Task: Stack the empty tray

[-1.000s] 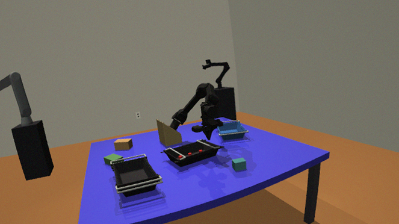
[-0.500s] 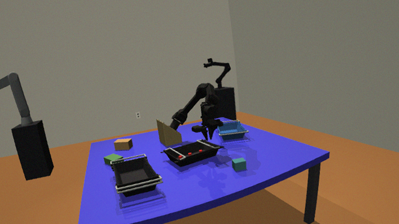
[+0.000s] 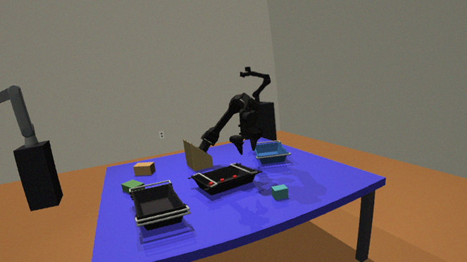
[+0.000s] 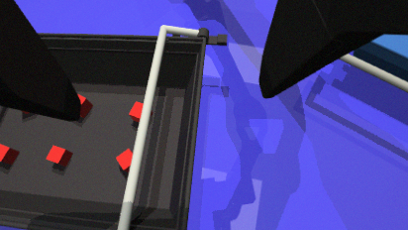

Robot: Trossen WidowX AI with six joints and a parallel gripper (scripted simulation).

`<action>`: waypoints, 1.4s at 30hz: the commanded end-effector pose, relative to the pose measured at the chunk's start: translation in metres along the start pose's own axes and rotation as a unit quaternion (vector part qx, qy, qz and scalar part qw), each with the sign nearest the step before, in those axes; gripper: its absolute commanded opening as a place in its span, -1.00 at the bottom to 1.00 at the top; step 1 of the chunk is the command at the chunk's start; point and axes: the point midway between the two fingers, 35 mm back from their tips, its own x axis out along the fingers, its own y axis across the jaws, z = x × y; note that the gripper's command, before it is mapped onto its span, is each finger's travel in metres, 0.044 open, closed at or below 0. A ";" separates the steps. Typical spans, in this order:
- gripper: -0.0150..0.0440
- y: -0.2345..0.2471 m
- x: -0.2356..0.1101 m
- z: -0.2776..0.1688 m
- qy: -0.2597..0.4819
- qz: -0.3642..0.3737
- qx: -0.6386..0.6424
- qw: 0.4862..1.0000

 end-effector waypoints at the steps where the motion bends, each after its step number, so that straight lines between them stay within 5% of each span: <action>1: 1.00 0.066 0.017 -0.011 0.020 -0.007 -0.178 0.984; 9: 1.00 0.187 0.034 -0.074 0.025 -0.012 -0.579 0.815; 20: 1.00 0.270 0.034 -0.197 -0.033 0.007 -0.924 0.381; 32: 1.00 0.271 0.037 -0.199 -0.034 0.007 -0.927 0.373; 42: 1.00 0.275 0.080 -0.194 -0.030 0.007 -0.930 0.366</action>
